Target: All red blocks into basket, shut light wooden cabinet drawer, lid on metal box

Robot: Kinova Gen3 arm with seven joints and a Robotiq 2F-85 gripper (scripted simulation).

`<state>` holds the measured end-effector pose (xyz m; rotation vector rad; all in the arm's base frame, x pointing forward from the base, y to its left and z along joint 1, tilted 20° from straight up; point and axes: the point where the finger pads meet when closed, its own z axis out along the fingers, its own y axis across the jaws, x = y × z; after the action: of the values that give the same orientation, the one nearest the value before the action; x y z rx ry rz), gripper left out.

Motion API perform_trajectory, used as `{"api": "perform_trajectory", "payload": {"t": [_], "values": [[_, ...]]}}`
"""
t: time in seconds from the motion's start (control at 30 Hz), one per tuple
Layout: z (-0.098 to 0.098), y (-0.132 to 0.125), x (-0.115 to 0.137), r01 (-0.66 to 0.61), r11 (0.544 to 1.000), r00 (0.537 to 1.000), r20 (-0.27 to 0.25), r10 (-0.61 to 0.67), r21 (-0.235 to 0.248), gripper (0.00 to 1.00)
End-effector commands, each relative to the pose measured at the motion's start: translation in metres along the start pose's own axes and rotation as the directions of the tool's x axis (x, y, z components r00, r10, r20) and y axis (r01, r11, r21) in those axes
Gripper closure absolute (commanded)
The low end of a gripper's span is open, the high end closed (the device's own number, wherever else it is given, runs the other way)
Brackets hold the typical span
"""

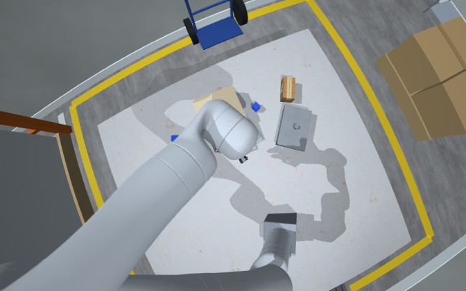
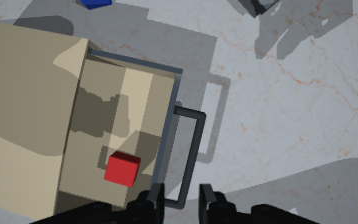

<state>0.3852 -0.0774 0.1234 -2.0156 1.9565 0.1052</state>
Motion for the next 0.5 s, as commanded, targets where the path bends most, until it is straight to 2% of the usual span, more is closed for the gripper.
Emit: {"api": "perform_trajectory", "payload": {"t": [0.0,0.07,0.23,0.33,0.47], "values": [[0.000,-0.005,0.000,0.105,0.995,0.995,0.002,-0.105,0.001,0.70],[0.000,-0.005,0.000,0.105,0.995,0.995,0.002,-0.105,0.001,0.70],[0.000,-0.014,-0.002,0.309,0.951,0.951,0.003,-0.309,-0.001,0.70],[0.000,-0.020,-0.003,0.438,0.899,0.899,0.004,-0.438,-0.002,0.70],[0.000,-0.030,-0.005,0.600,0.800,0.800,0.004,-0.600,-0.001,0.70]]}}
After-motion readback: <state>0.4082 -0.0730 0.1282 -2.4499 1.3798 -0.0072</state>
